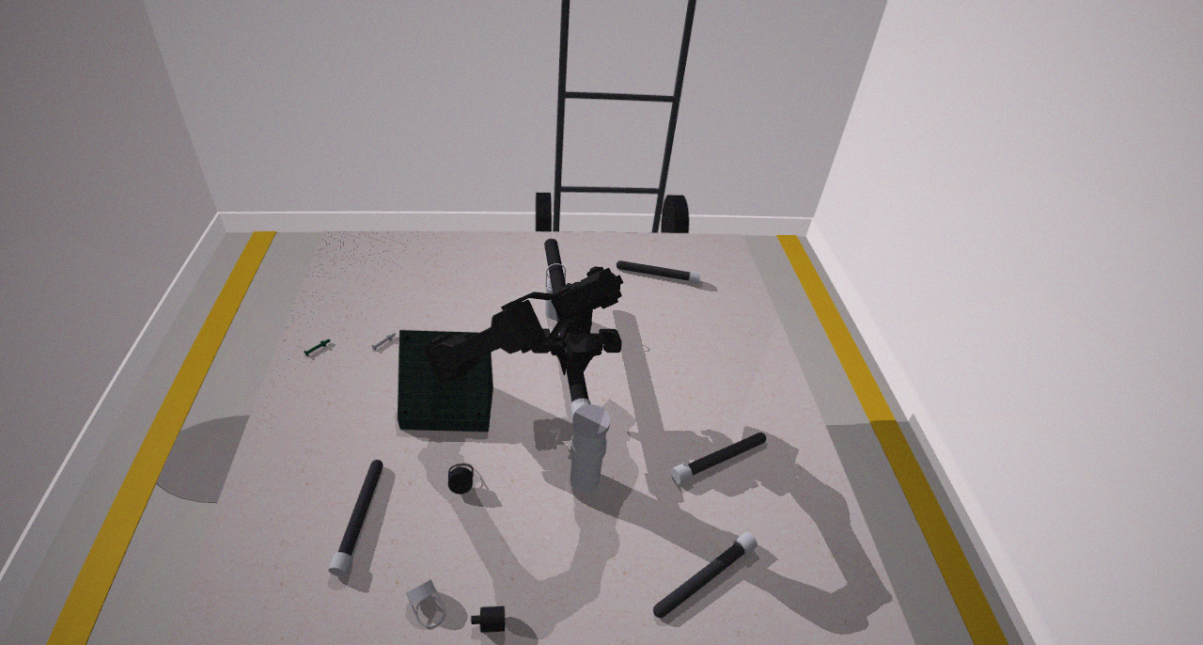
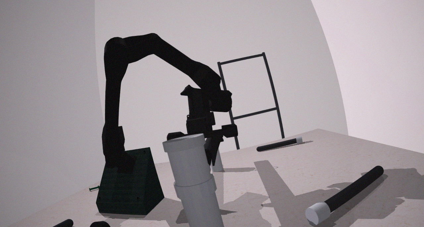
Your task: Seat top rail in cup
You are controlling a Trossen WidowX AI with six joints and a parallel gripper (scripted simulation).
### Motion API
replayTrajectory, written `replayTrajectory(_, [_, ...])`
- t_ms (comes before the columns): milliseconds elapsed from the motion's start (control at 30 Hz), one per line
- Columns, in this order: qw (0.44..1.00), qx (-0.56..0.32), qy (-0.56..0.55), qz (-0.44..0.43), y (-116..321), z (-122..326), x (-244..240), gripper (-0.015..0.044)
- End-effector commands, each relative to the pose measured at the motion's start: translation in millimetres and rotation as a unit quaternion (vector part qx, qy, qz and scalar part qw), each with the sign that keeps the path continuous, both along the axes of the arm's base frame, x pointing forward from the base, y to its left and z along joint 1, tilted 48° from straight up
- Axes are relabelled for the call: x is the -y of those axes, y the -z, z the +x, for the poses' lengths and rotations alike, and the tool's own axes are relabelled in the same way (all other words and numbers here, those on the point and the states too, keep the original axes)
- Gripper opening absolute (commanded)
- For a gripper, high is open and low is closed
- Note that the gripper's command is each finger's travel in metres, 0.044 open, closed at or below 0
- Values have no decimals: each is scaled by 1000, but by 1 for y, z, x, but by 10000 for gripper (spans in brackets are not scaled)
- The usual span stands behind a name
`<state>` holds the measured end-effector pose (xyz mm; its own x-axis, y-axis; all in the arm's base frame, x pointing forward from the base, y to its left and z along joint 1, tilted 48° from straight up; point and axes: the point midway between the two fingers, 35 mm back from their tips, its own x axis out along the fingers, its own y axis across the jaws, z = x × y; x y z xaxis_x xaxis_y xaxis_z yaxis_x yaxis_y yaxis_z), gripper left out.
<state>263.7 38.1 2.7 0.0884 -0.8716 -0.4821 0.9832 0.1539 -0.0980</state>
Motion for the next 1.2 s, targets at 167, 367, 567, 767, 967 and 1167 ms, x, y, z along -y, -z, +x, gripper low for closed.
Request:
replayTrajectory(167, [1000, 6, -7, -1, -8, 3, 3, 0])
replayTrajectory(367, [1000, 0, 0, -1, -4, 1, 4, 0])
replayTrajectory(567, [1000, 0, 0, -1, -4, 1, 4, 26])
replayTrajectory(767, [1000, 0, 0, -1, -4, 1, 4, 184])
replayTrajectory(967, [1000, 0, 0, 1, -4, 0, -4, 341])
replayTrajectory(1167, [1000, -1, 0, 2, -4, -6, -30, 440])
